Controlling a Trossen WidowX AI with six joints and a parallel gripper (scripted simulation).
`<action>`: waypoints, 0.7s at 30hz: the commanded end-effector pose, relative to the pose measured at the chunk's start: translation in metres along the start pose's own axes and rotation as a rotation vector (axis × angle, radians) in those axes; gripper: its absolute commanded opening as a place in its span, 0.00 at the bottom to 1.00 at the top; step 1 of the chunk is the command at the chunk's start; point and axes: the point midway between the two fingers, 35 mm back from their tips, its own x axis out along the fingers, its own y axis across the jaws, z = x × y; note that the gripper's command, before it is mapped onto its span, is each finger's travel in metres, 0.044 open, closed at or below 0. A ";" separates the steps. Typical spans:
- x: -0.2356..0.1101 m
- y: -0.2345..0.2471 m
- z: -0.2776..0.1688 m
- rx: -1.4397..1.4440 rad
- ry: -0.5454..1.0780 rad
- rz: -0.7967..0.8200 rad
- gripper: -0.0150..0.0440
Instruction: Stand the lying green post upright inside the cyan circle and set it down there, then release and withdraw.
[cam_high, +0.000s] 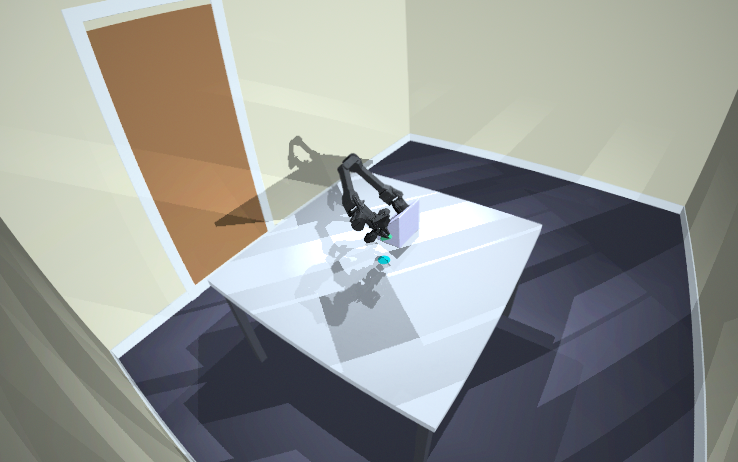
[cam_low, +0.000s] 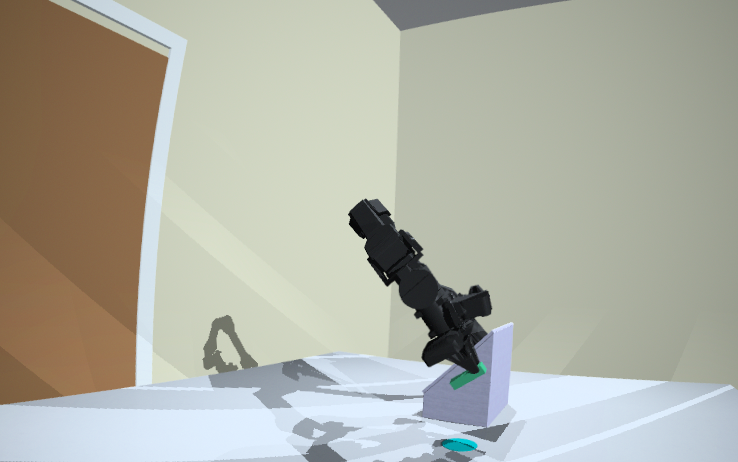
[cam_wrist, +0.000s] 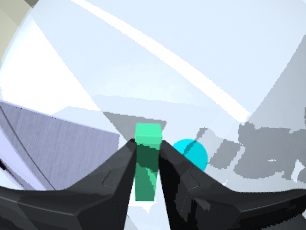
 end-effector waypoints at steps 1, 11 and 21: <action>0.000 0.000 0.000 -0.007 -0.038 0.004 0.29; 0.000 0.000 -0.001 -0.019 -0.111 0.010 0.29; -0.001 0.000 -0.001 -0.031 -0.184 0.010 0.29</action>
